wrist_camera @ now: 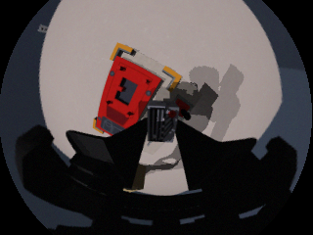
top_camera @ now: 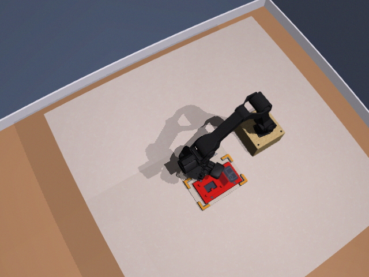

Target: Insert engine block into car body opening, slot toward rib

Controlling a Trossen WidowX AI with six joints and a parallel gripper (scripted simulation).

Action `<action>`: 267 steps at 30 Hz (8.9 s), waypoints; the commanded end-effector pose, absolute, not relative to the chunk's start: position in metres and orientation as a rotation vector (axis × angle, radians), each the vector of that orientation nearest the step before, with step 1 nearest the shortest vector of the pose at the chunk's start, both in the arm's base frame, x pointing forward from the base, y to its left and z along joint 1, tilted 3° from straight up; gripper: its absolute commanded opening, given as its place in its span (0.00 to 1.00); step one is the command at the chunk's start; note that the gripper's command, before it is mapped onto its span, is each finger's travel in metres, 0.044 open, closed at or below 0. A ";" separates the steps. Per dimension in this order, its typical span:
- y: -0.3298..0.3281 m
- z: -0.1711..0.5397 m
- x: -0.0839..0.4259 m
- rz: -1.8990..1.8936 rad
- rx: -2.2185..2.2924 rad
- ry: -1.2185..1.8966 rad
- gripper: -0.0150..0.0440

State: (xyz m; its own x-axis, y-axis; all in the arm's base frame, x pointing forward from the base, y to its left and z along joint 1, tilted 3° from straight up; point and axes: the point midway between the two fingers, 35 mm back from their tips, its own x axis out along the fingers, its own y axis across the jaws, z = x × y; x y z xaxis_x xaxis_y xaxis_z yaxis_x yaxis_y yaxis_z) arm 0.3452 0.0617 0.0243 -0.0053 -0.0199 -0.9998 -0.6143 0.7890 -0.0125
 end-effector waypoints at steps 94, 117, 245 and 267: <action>0.140 -0.009 0.321 0.177 -0.195 1.579 0.52; 0.140 -0.013 0.321 0.125 -0.143 1.583 0.52; 0.139 -0.031 0.320 0.118 -0.137 1.583 0.52; 0.139 -0.031 0.320 0.119 -0.142 1.582 1.00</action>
